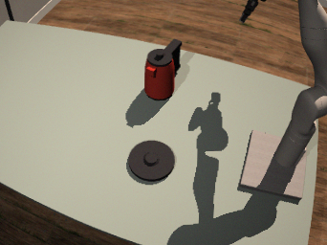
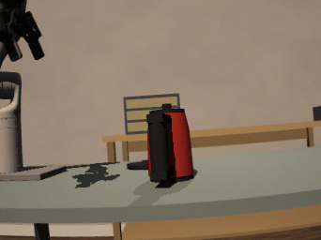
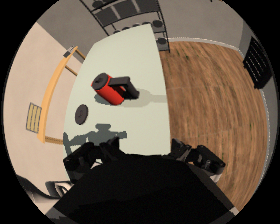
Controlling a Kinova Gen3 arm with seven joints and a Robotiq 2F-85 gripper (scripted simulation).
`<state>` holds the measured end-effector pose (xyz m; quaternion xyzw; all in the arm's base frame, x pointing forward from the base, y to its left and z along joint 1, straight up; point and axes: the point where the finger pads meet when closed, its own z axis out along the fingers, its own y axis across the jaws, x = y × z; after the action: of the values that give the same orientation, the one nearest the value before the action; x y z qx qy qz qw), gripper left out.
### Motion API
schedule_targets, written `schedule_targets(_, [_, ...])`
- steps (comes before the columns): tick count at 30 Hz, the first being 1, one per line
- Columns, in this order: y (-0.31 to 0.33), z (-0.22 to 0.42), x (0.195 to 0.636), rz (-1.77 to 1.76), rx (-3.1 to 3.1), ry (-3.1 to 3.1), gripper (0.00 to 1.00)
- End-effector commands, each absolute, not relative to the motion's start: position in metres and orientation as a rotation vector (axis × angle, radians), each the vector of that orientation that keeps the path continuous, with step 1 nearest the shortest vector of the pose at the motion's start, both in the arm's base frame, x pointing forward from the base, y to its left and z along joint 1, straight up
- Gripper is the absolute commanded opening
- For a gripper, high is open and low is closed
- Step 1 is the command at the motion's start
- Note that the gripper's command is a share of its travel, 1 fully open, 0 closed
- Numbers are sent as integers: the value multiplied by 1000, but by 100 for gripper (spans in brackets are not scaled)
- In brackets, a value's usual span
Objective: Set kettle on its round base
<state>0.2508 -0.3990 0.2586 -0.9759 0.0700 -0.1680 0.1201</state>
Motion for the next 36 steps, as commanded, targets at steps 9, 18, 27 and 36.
schedule_targets(9, [-399, 259, 251, -493, -2853, 204, 100])
schedule_targets(18, [-399, 259, 251, -493, -2853, 204, 80])
schedule_targets(27, [-398, 259, 254, -485, -2858, 175, 80])
schedule_targets(36, [-394, 260, 265, -461, -2873, 79, 80])
